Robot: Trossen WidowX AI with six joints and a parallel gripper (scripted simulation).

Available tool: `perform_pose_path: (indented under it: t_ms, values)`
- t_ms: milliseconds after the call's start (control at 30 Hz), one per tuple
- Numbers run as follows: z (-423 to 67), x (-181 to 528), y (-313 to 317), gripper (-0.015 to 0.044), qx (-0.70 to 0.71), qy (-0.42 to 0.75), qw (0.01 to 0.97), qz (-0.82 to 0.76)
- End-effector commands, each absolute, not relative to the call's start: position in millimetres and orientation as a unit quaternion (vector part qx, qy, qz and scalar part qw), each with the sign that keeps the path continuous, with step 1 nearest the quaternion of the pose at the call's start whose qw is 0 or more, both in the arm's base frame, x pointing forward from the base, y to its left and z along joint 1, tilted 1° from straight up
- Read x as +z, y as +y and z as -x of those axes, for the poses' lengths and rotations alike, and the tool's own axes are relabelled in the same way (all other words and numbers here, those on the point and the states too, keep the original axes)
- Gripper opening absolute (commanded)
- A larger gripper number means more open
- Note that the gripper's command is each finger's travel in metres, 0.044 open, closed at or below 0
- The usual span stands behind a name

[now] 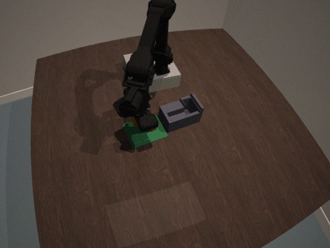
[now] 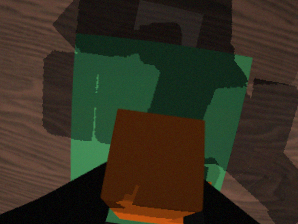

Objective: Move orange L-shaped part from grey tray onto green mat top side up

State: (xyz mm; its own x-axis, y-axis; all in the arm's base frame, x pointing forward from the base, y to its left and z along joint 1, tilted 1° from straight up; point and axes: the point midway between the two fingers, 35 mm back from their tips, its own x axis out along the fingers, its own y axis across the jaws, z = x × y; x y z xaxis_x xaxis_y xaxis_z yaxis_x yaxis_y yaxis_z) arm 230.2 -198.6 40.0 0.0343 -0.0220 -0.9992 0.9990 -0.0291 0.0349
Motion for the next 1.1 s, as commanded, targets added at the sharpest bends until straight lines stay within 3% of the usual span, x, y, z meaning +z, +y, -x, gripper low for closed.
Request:
perform_pose_path:
  t_ms: [0, 33, 367, 533, 667, 1067]
  values:
    - [-229.8, 38.9, -197.7, 0.0000, -0.502, 0.481, 0.506, -0.510]
    - [-230.2, 39.9, -198.6, 0.0000, -0.504, 0.478, 0.506, -0.510]
    - [-230.4, 42.2, -198.8, 0.0262, -0.504, 0.479, 0.506, -0.510]
    - [-231.3, 86.3, -199.8, 0.0394, -0.503, 0.480, 0.507, -0.510]
    - [-227.0, 127.6, -196.2, 0.0400, -0.502, 0.481, 0.507, -0.510]
    - [-228.5, 124.5, -197.6, 0.0400, -0.504, 0.474, 0.510, -0.511]
